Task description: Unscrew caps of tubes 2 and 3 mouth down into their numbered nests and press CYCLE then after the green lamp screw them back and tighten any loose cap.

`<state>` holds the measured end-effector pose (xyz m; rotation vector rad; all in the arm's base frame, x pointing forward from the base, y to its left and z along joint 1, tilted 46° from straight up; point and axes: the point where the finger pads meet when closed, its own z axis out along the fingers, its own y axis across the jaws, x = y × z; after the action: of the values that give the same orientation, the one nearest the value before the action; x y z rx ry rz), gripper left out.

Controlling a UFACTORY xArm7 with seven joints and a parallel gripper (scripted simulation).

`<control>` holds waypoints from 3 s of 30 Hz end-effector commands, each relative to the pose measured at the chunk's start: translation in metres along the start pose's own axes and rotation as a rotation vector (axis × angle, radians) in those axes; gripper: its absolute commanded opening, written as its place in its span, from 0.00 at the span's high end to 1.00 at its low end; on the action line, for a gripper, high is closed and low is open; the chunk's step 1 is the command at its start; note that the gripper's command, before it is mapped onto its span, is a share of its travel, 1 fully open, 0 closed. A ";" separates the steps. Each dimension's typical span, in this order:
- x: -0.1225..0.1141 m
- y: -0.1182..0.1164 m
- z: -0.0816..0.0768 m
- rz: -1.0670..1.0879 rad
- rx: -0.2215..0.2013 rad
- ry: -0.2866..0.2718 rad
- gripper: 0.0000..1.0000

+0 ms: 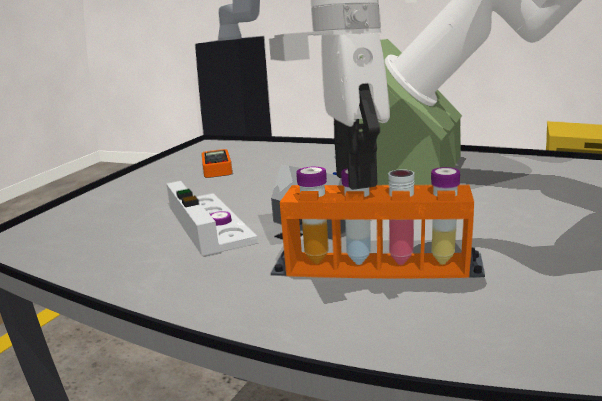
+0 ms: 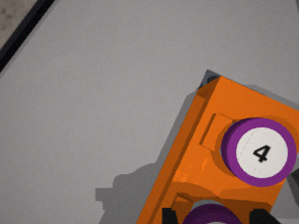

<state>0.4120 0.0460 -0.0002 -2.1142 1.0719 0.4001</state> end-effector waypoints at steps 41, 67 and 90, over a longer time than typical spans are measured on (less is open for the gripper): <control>0.002 -0.001 -0.002 1.213 -0.014 0.014 1.00; 0.002 -0.001 -0.003 0.263 -0.019 0.006 1.00; 0.002 -0.001 -0.003 -0.357 -0.019 0.000 0.54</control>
<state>0.4120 0.0454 0.0005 -2.2656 0.6782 0.2522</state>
